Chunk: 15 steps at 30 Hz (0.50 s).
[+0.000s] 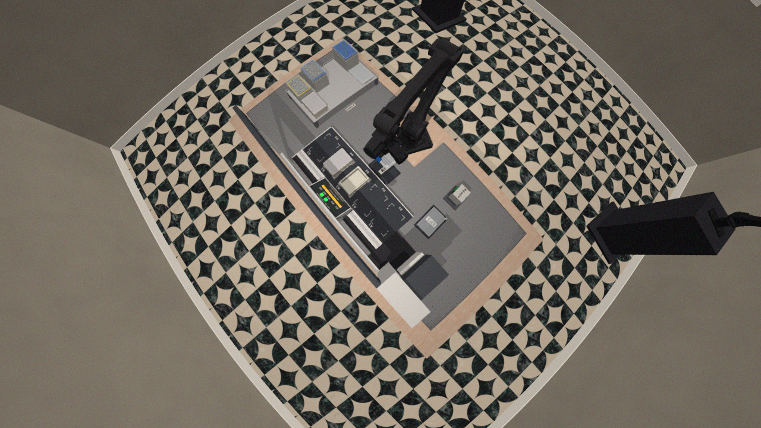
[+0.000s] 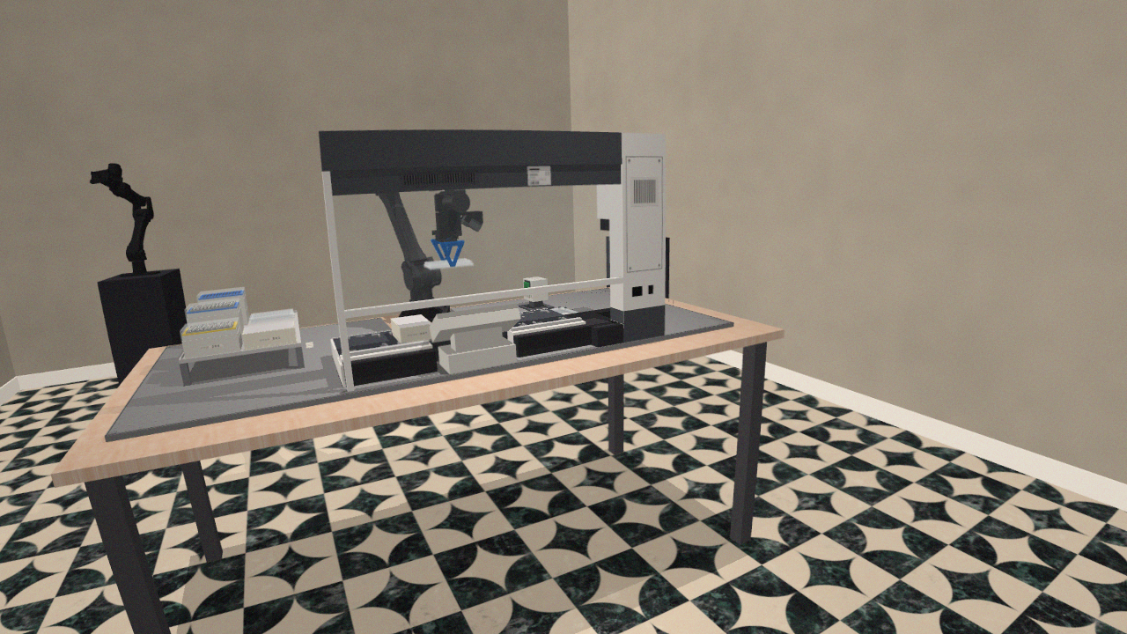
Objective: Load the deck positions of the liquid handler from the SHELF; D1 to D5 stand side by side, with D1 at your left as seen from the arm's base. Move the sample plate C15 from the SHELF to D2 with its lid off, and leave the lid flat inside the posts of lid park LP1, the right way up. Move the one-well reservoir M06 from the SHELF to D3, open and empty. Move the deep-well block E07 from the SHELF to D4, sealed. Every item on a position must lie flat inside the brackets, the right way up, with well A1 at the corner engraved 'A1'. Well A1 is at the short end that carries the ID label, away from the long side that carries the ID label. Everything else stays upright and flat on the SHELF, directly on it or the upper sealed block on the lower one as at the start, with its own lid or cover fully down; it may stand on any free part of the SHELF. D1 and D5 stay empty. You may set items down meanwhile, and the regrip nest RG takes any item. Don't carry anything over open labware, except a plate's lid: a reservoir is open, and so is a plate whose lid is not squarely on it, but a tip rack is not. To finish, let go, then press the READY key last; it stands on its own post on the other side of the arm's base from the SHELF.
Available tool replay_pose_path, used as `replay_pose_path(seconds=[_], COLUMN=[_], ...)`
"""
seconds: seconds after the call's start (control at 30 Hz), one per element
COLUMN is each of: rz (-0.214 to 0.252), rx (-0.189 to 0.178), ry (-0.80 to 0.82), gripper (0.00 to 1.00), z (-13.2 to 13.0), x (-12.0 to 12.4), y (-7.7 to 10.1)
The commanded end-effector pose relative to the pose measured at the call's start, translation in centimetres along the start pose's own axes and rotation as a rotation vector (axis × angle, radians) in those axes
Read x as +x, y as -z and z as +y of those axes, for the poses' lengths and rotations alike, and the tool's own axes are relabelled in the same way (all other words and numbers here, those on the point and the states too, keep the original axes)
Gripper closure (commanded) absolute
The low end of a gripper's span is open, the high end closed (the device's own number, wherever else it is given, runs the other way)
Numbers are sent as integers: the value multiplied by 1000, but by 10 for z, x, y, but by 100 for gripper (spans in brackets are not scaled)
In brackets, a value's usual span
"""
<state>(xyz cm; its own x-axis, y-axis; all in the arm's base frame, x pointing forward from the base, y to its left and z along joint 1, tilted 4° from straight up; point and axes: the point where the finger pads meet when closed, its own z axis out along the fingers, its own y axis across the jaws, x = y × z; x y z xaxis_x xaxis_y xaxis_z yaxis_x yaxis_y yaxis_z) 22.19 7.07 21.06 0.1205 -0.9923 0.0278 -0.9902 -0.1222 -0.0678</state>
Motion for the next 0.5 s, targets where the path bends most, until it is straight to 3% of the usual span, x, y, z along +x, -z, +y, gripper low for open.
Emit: replay_pose_path(seconds=[0.0, 0.47], rz=[-16, -23], rx=[54, 53], ry=[-60, -299], gripper=[100, 100], z=[-9, -9], x=[-6, -6], y=[20, 20])
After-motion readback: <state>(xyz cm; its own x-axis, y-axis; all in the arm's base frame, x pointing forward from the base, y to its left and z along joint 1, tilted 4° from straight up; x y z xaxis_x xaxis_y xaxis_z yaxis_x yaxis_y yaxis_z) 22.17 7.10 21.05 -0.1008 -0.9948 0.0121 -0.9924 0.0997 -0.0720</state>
